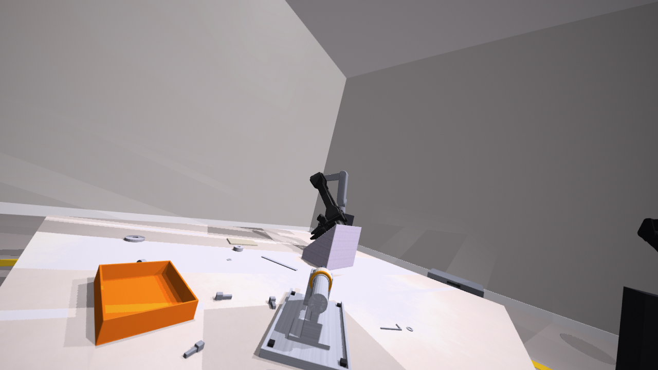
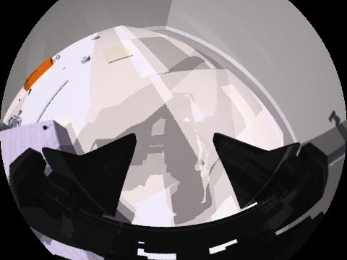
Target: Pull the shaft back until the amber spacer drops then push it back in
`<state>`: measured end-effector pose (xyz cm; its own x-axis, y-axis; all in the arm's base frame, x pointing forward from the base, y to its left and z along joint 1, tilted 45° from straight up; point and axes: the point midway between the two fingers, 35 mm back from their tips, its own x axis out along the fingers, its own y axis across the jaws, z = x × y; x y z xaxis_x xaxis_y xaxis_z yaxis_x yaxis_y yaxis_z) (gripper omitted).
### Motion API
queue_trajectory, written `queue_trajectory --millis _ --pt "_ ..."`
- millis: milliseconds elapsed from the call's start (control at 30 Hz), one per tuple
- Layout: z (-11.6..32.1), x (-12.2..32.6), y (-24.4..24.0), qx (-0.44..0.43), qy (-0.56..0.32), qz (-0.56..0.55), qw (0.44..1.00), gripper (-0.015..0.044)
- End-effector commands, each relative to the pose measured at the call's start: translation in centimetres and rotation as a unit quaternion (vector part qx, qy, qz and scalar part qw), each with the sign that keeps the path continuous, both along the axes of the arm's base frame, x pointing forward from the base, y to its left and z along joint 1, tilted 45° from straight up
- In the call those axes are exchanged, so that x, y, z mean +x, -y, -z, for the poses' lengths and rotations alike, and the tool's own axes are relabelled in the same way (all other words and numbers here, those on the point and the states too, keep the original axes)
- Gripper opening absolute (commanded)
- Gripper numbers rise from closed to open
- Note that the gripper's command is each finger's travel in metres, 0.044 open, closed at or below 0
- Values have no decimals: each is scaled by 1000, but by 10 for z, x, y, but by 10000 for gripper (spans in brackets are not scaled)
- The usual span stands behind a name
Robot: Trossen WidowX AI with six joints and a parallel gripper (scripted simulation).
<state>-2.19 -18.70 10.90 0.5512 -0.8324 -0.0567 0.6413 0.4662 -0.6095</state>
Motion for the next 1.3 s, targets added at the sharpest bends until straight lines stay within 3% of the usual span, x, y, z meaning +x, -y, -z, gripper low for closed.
queue_trajectory --millis 0,300,667,967,1267 --pt "0 1 0 1 0 -3 1000 426" --pt "11 49 7 81 -33 -205 975 440" --pt "25 119 6 187 -157 -432 869 440" --pt "26 187 -5 224 -273 -529 772 440" --pt "37 256 -35 271 -378 -558 687 440"
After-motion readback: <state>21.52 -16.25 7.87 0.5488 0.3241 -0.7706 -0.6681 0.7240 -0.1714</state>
